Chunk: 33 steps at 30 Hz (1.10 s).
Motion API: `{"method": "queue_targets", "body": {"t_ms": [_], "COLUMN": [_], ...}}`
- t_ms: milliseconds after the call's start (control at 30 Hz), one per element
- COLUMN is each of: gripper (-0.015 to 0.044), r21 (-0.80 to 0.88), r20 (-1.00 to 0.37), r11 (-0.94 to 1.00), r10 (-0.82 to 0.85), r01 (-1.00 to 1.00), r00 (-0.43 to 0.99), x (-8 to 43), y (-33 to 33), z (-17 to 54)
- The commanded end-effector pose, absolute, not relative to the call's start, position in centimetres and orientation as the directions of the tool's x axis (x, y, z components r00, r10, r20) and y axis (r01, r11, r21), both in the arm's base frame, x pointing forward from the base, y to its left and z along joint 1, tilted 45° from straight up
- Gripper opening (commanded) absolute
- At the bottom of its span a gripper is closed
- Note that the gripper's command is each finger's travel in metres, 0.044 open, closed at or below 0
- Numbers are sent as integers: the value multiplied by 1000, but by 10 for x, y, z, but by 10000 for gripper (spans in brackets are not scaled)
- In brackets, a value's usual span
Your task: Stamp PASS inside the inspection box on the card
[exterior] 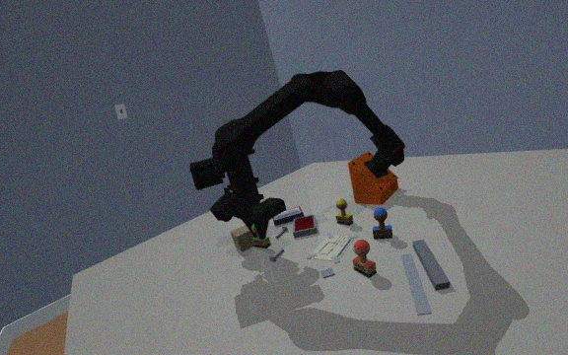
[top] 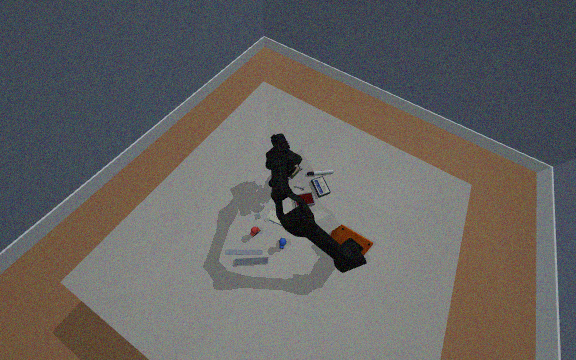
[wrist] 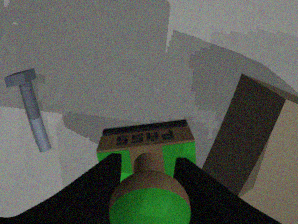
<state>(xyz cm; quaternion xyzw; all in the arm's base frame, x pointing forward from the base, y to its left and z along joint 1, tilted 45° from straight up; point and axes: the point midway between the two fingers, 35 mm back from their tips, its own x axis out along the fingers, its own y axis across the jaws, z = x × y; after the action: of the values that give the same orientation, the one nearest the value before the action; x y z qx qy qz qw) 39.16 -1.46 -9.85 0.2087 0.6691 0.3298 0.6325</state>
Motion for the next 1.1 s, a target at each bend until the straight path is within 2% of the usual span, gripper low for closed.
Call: {"method": "queue_targets", "body": {"t_ms": [0,1067], "gripper": [0,0], "r21": [701,701], "r20": [-713,-713], "r11": [699,699], "r10": [693,693], "r01": [-144,-143], "r00": [-109,-109], "x": [393,395], "y": [-18,-29], "z": [-97,-86]}}
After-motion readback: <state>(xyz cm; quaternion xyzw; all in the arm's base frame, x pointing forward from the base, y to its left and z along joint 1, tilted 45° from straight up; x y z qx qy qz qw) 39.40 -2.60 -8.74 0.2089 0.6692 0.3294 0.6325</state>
